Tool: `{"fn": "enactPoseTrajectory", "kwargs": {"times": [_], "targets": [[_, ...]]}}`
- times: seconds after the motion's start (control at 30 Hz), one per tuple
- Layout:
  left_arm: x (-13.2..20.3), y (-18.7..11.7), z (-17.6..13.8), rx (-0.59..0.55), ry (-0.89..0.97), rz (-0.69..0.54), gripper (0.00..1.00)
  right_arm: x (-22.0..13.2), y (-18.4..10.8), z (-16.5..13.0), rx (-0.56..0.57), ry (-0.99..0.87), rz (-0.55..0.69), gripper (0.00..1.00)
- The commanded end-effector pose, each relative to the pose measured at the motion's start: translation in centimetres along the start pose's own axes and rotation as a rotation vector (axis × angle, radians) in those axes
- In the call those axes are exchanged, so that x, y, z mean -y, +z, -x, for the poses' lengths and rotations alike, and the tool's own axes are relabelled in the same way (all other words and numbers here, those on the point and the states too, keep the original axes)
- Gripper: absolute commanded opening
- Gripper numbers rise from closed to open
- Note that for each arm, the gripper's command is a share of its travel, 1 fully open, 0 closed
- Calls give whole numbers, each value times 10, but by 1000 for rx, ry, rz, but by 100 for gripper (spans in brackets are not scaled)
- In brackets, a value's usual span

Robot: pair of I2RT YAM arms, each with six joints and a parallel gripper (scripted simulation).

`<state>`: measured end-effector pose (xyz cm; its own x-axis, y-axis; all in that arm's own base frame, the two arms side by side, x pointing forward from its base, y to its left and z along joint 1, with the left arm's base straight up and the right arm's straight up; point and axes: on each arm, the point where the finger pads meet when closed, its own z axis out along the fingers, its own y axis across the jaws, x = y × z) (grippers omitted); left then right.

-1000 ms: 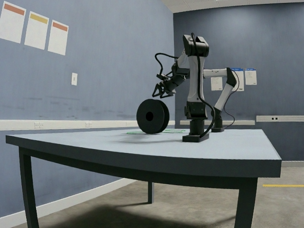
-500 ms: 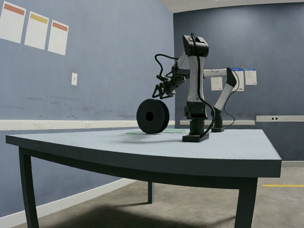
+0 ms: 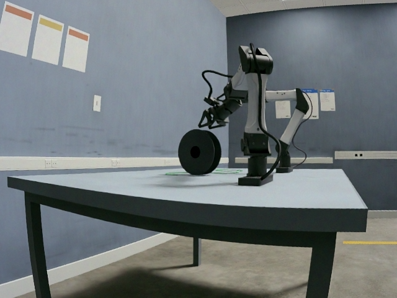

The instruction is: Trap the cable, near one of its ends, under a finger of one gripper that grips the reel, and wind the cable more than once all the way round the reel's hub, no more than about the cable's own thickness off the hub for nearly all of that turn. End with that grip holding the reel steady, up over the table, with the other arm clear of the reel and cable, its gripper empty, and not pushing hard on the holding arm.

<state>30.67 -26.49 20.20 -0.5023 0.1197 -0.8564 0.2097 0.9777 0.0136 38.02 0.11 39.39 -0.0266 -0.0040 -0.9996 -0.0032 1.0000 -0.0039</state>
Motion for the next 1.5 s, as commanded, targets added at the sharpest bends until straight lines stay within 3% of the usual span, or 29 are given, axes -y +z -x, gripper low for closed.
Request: {"fn": "enactPoseTrajectory", "kwargs": {"times": [0.0, 0.27, 0.53, 1.47], "targets": [[0, 8, -2, 1, 2, 1, 75, 2, 0, 5, 26, 11, -5, 100], [1, 21, -5, -3, 5, 0, 75, 2, 0, 5, 26, 11, -5, 100], [7, 29, 14, 30, -19, -14, 75, 2, 0, 5, 26, 11, -5, 100], [6, 71, 5, 10, -5, -6, 75, 2, 0, 5, 26, 11, -5, 100]]}}
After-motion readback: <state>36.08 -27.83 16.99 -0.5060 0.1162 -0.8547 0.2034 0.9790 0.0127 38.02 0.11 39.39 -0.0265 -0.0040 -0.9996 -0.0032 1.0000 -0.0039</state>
